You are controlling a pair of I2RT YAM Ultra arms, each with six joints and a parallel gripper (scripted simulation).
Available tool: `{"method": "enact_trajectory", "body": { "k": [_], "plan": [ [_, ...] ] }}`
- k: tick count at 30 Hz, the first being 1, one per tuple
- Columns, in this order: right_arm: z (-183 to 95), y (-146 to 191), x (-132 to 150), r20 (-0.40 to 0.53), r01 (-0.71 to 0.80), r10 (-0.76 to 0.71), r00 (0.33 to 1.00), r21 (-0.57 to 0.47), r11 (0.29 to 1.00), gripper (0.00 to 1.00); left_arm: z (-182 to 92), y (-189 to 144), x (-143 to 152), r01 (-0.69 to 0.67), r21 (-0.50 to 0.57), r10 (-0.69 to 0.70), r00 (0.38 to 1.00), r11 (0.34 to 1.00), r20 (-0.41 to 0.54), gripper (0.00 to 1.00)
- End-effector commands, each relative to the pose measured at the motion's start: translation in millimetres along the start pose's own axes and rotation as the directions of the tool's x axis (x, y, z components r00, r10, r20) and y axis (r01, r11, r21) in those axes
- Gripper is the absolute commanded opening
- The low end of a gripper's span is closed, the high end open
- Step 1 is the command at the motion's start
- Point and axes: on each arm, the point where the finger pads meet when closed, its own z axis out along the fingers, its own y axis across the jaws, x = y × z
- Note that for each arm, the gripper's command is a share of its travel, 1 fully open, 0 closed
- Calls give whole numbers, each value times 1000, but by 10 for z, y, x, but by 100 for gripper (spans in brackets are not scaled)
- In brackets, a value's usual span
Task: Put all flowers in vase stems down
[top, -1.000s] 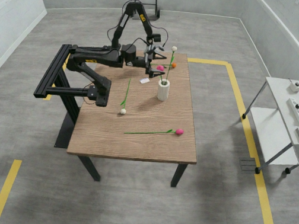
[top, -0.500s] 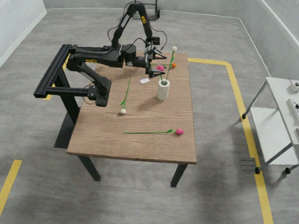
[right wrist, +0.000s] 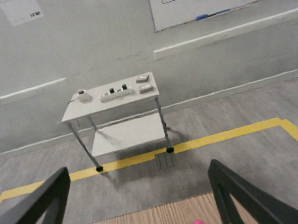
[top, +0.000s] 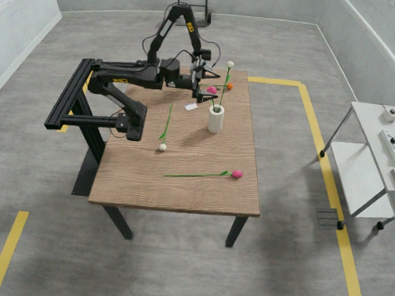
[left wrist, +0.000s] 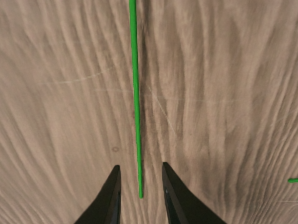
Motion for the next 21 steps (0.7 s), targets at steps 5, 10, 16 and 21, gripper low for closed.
{"method": "enact_trajectory", "body": {
  "k": [5, 10, 16, 21],
  "plan": [
    [37, -3, 22, -4, -2, 2, 1000, -2, 1000, 100, 59, 38, -176, 8, -5, -7, 999, 1000, 43, 30],
    [37, -3, 22, -4, -2, 2, 1000, -2, 1000, 100, 193, 38, -214, 8, -2, -8, 999, 1000, 44, 30],
    [37, -3, 22, -4, -2, 2, 1000, -2, 1000, 100, 387, 34, -254, 8, 0, -8, 999, 1000, 45, 30],
    [37, -3, 22, -4, -2, 2, 1000, -2, 1000, 100, 502, 34, -285, 7, 1, -7, 999, 1000, 45, 30]
  ]
}}
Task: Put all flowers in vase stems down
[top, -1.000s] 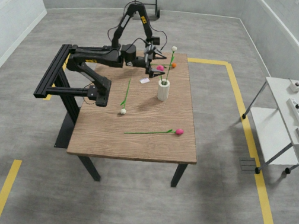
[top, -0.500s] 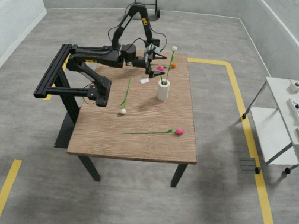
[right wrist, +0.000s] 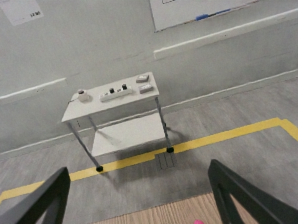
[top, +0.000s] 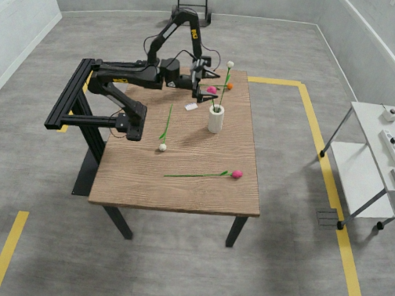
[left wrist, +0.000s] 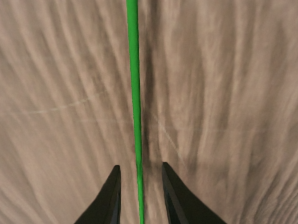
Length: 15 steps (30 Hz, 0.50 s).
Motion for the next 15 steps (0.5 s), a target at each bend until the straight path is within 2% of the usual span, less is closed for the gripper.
{"method": "enact_trajectory", "body": {
  "k": [1, 7, 15],
  "plan": [
    [37, -3, 22, -4, -2, 2, 1000, -2, 1000, 100, -22, 37, -288, 8, -1, -8, 997, 1000, 78, 30],
    [37, -3, 22, -4, -2, 2, 1000, -2, 1000, 100, 95, 38, -321, 6, -3, -6, 997, 1000, 78, 30],
    [37, -3, 22, -4, -2, 2, 1000, -2, 1000, 100, 97, 48, -382, 7, -6, -7, 996, 1000, 94, 30]
  ]
}}
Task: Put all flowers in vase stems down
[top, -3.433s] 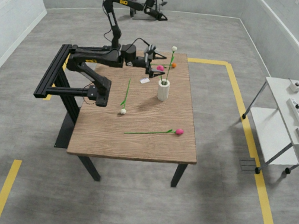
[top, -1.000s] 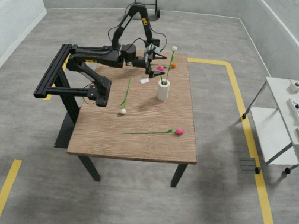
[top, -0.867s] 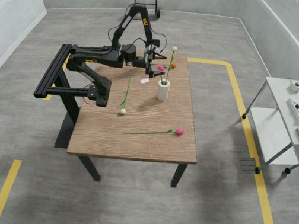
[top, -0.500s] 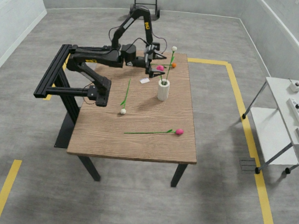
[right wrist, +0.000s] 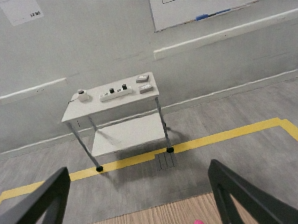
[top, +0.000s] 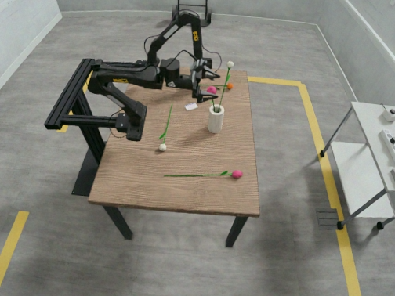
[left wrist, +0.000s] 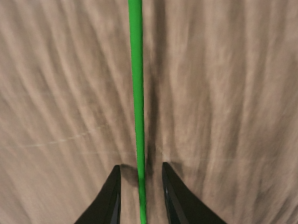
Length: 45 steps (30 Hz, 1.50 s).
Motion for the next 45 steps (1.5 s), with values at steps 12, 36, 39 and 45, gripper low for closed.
{"method": "enact_trajectory", "body": {
  "k": [12, 36, 39, 45],
  "plan": [
    [37, -3, 22, -4, -2, 2, 1000, -2, 1000, 100, -107, 8, -110, 6, -1, -6, 999, 1000, 54, 30],
    [37, -3, 22, -4, -2, 2, 1000, -2, 1000, 100, 21, -7, -2, -2, 3, 2, 1000, 1000, 25, 30],
    [37, -3, 22, -4, -2, 2, 1000, -2, 1000, 100, 22, -25, -11, -6, 3, 6, 1000, 1000, 28, 30],
    [37, -3, 22, -4, -2, 2, 1000, -2, 1000, 100, 7, -10, -20, 1, 2, -1, 1000, 1000, 31, 30]
  ]
}}
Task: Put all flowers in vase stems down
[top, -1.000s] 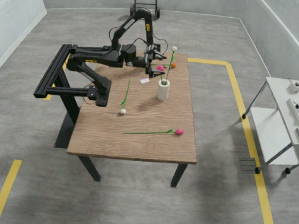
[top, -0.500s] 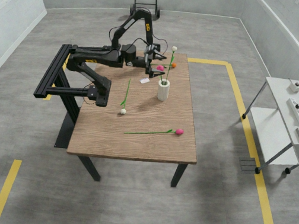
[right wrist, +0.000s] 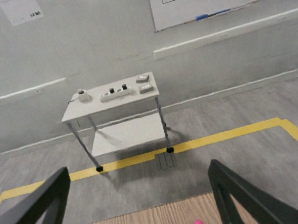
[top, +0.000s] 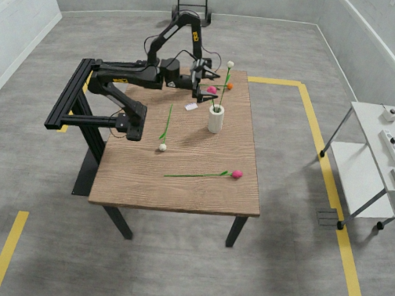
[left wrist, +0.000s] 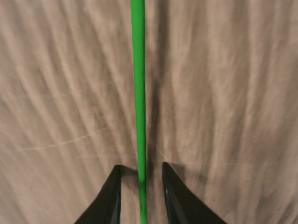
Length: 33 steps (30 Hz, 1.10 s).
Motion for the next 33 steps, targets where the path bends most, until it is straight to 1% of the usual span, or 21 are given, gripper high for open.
{"method": "enact_trajectory", "body": {
  "k": [1, 3, 7, 9, 24, 26, 31, 33],
  "plan": [
    [37, -3, 22, -4, -2, 2, 1000, -2, 1000, 100, -21, -14, -11, -6, 4, 6, 1000, 1000, 17, 30],
    [37, -3, 22, -4, -2, 2, 1000, -2, 1000, 100, -21, -17, 14, -7, 5, 7, 1000, 1000, 13, 30],
    [37, -3, 22, -4, -2, 2, 1000, -2, 1000, 100, -21, -17, 14, -7, 5, 7, 1000, 1000, 13, 25],
    [37, -3, 22, -4, -2, 2, 1000, -2, 1000, 100, -21, -17, 14, -7, 5, 7, 1000, 1000, 13, 25],
    [37, -3, 22, -4, -2, 2, 1000, -2, 1000, 100, -21, -17, 14, -7, 5, 7, 1000, 1000, 13, 6],
    [37, -3, 22, -4, -2, 2, 1000, -2, 1000, 100, -21, -17, 14, -7, 5, 7, 1000, 1000, 13, 6],
    [37, -3, 22, -4, -2, 2, 1000, -2, 1000, 100, -21, -17, 14, -7, 5, 7, 1000, 1000, 13, 0],
    [37, -3, 22, -4, -2, 2, 1000, -2, 1000, 100, -21, -17, 14, -7, 5, 7, 1000, 1000, 13, 0]
  ]
}}
